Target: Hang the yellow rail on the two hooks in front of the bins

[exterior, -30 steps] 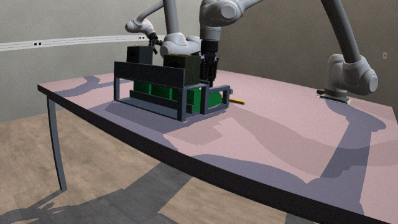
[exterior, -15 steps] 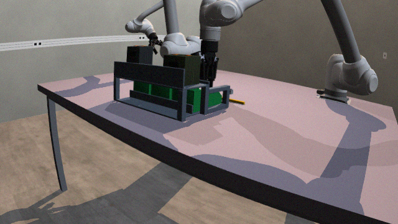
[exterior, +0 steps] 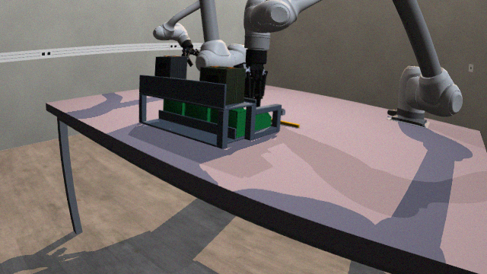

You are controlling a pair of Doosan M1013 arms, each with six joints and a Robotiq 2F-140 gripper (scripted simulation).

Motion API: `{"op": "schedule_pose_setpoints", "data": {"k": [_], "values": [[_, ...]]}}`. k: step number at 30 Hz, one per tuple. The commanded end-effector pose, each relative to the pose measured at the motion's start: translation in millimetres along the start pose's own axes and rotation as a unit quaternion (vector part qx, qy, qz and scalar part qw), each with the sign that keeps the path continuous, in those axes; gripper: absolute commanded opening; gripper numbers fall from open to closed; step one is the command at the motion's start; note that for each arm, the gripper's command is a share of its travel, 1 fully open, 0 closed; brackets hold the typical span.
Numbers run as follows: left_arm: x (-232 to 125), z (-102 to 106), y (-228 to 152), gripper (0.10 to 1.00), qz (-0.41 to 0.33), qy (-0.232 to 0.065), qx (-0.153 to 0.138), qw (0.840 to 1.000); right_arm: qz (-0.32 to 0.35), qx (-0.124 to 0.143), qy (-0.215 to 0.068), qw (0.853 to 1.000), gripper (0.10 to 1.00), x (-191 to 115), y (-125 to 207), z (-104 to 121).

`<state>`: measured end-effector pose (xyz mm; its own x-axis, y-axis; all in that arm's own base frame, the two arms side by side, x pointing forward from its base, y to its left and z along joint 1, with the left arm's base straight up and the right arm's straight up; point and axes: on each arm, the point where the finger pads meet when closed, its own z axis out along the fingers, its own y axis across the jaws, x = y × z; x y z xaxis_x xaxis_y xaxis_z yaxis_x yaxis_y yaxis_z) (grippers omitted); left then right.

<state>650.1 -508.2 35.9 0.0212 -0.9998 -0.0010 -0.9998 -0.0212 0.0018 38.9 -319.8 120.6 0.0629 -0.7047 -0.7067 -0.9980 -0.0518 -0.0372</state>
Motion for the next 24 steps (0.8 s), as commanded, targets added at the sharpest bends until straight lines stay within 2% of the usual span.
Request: {"op": "schedule_pose_setpoints", "data": {"k": [1, 2, 24], "values": [[0.3, -1.4, -0.6, 0.303, 0.0, 0.0, 0.001, 1.0, 0.0, 0.0, 0.0, 1.0, 1.0, 0.0, -0.1, -0.4], [0.3, -1.4, -0.6, 0.099, 0.0, 0.0, 0.001, 1.0, 0.0, 0.0, 0.0, 1.0, 1.0, 0.0, -0.1, -0.4], [0.3, -1.4, -0.5, 0.099, 0.0, 0.0, 0.001, 1.0, 0.0, 0.0, 0.0, 1.0, 1.0, 0.0, -0.1, -0.4]]}}
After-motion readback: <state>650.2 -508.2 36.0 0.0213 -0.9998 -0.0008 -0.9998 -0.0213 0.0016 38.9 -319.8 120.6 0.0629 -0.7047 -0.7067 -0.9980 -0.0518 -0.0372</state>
